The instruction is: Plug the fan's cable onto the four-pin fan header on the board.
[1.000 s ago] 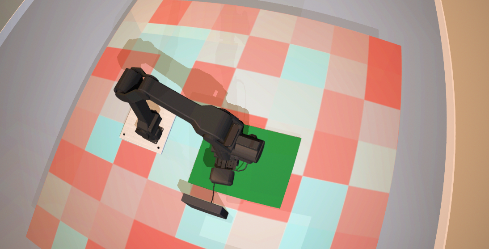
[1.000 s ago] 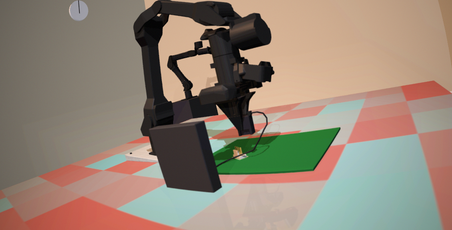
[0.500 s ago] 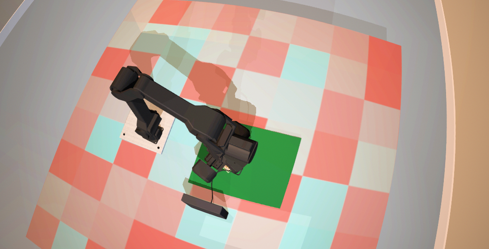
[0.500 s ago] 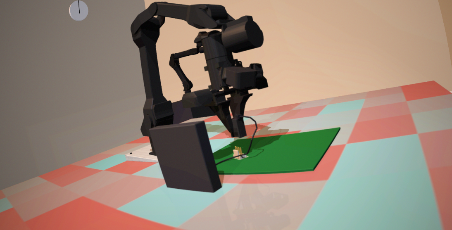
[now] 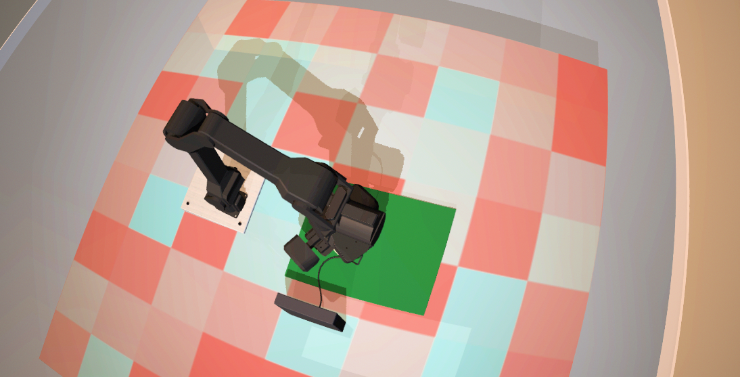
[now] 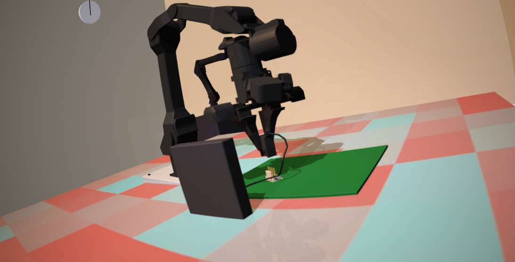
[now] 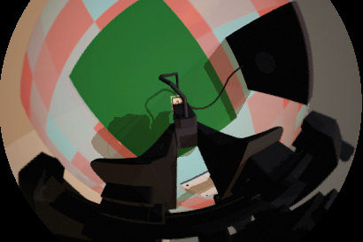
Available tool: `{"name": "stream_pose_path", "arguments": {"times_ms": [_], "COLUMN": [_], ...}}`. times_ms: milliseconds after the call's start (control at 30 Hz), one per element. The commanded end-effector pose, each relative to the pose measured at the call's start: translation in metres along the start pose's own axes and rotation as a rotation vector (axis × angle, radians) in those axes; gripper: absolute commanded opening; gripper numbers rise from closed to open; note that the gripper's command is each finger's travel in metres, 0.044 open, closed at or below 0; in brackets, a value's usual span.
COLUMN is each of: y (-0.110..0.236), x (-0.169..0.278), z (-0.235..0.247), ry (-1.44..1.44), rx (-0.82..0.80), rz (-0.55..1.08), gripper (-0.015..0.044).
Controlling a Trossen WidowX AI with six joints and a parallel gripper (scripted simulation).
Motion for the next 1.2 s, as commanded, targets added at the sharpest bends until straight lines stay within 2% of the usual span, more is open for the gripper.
{"name": "stream_pose_path", "arguments": {"times_ms": [0, 400, 600, 1167], "y": [0.001, 0.001, -0.021, -0.021], "x": [0.002, 0.004, 0.005, 0.004], "z": [0.000, 0.000, -0.001, 0.000], "ry": [-0.012, -0.007, -0.005, 0.000], "rx": [-0.004, -0.004, -0.004, -0.004], "rz": [-0.001, -0.001, 0.000, -0.001], "gripper": [0.0000, 0.0000, 0.0000, 0.0000]}}
Point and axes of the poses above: the point midway between the two fingers, 35 mm back from their tips, its own y axis back along the fingers, its own z axis across the jaws, x = y × z, the point moved 6 cm from there along y, back along the fingers, and after that the axes turned 11 degrees about -y, right-handed, at the moved point
